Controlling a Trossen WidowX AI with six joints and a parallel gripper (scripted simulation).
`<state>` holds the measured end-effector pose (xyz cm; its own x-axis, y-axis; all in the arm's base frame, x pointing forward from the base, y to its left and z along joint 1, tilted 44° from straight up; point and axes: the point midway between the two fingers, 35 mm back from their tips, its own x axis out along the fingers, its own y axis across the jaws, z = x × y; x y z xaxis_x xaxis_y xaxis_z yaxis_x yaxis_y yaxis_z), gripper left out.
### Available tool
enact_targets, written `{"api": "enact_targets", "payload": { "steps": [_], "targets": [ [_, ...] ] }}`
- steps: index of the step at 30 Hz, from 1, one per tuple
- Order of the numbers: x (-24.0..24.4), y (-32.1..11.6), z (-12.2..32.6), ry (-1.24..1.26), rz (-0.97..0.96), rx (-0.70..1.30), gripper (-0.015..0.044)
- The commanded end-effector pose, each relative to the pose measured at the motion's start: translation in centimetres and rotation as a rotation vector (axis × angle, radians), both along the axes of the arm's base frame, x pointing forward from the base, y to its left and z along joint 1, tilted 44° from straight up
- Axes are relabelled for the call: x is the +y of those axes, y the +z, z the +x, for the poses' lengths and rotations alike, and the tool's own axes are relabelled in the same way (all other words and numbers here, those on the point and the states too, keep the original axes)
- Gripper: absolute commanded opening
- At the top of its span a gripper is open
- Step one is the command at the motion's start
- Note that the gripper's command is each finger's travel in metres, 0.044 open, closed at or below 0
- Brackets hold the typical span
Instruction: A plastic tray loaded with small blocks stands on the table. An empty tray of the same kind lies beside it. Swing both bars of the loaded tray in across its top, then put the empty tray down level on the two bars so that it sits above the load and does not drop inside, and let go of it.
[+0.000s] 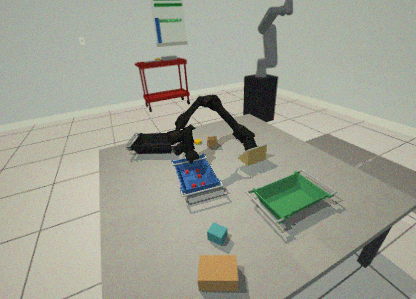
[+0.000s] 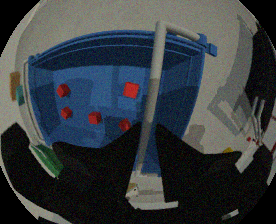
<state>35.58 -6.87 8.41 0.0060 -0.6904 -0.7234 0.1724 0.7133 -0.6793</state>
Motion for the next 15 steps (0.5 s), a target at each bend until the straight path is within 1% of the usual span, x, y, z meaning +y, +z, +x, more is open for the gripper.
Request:
{"api": "enact_targets", "payload": {
  "steps": [1,8,15],
  "targets": [
    [0.5,0.7,0.1,-0.001,-0.006,-0.012,0.0084],
    [2.6,3.4,0.0,-0.001,-0.005,-0.011,0.0084],
    [2.4,2.9,0.0,0.004,-0.002,-0.007,0.0084]
  ]
}}
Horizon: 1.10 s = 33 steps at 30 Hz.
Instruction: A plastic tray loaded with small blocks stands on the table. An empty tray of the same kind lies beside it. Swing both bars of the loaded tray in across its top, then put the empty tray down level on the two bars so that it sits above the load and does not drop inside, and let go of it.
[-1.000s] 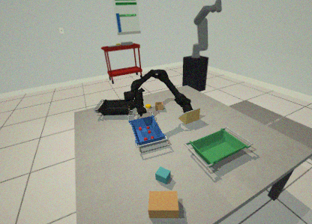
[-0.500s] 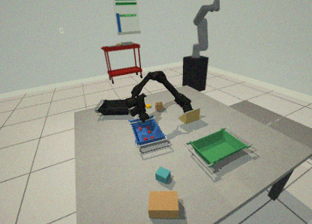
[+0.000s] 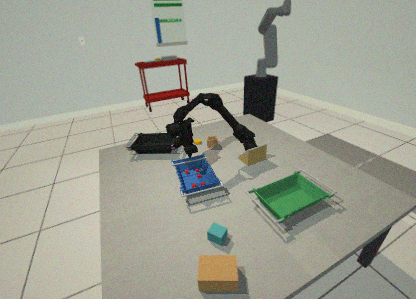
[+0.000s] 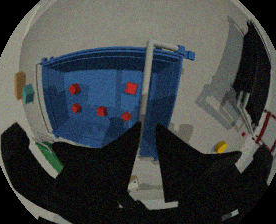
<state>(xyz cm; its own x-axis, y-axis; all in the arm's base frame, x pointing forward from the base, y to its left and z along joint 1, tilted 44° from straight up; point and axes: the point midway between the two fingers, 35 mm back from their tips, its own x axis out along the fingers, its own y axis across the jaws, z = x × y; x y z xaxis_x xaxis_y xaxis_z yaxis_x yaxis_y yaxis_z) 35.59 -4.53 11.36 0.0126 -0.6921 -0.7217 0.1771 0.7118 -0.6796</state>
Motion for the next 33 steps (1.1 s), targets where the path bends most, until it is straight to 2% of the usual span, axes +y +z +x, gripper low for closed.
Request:
{"api": "enact_targets", "payload": {
  "steps": [1,22,26,32,33],
  "targets": [
    [0.0,-0.1,0.0,0.003,0.000,0.001,0.0084],
    [0.0,-0.1,0.0,0.003,0.000,0.001,0.0084],
    [1.6,1.5,0.2,0.029,0.002,0.007,0.0084],
    [6.0,6.0,-0.3,0.102,0.002,0.027,0.0084],
    [4.2,3.9,0.1,0.073,-0.003,0.025,0.0084]
  ]
}}
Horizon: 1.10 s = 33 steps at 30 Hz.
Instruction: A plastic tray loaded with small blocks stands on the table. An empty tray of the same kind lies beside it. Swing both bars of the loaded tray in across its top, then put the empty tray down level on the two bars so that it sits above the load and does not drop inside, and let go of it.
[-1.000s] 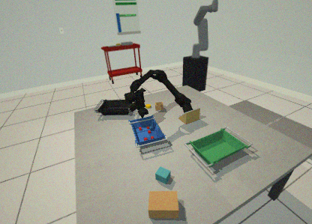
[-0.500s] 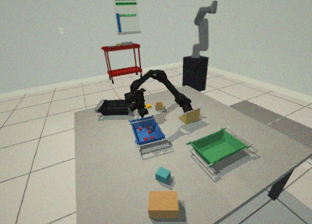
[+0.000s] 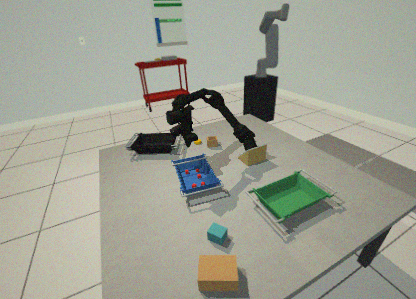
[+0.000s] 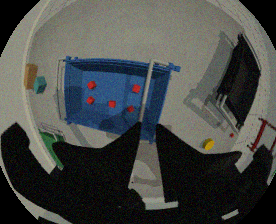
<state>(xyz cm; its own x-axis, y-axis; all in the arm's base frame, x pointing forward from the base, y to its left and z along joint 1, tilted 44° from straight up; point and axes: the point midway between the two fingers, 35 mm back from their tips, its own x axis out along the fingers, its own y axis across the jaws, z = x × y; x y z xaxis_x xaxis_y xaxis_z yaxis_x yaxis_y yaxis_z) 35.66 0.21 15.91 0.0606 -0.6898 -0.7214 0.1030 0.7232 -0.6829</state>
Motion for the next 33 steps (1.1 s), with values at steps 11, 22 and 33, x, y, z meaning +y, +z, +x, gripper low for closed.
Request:
{"api": "enact_targets", "payload": {
  "steps": [11,22,33],
  "targets": [
    [9.5,-13.4,4.8,-0.063,0.030,-0.004,0.0084],
    [15.0,-21.9,4.7,-0.089,0.014,-0.025,0.0084],
    [14.0,-23.0,4.8,-0.089,0.014,-0.025,0.0084]
  ]
}}
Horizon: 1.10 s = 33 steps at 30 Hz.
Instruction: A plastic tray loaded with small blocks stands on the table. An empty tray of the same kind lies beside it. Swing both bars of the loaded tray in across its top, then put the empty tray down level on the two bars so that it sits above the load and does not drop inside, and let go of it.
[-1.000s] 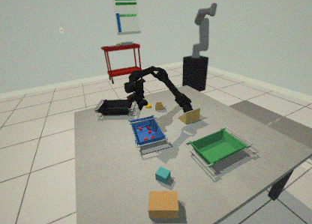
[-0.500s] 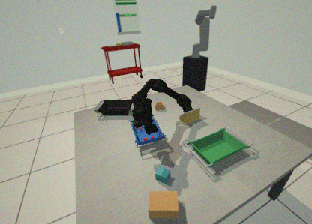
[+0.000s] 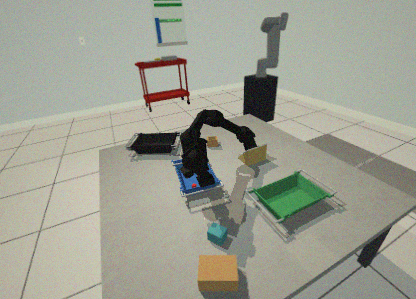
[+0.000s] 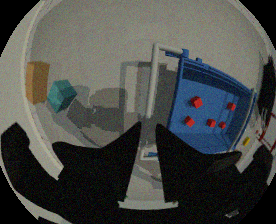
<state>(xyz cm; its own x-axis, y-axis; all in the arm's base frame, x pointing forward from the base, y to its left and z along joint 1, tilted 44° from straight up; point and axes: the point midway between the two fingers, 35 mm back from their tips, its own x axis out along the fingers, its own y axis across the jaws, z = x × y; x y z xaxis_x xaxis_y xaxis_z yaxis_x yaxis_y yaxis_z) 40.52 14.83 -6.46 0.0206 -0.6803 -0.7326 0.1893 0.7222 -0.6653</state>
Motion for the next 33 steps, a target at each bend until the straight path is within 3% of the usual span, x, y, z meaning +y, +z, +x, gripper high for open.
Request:
{"api": "enact_targets", "payload": {
  "steps": [1,16,33],
  "targets": [
    [-0.8,-0.9,0.0,0.002,-0.004,0.005,0.0084],
    [-3.8,-3.9,0.0,0.002,-0.006,0.005,0.0084],
    [-4.2,1.2,-0.8,0.002,-0.007,0.006,0.0084]
  ]
}}
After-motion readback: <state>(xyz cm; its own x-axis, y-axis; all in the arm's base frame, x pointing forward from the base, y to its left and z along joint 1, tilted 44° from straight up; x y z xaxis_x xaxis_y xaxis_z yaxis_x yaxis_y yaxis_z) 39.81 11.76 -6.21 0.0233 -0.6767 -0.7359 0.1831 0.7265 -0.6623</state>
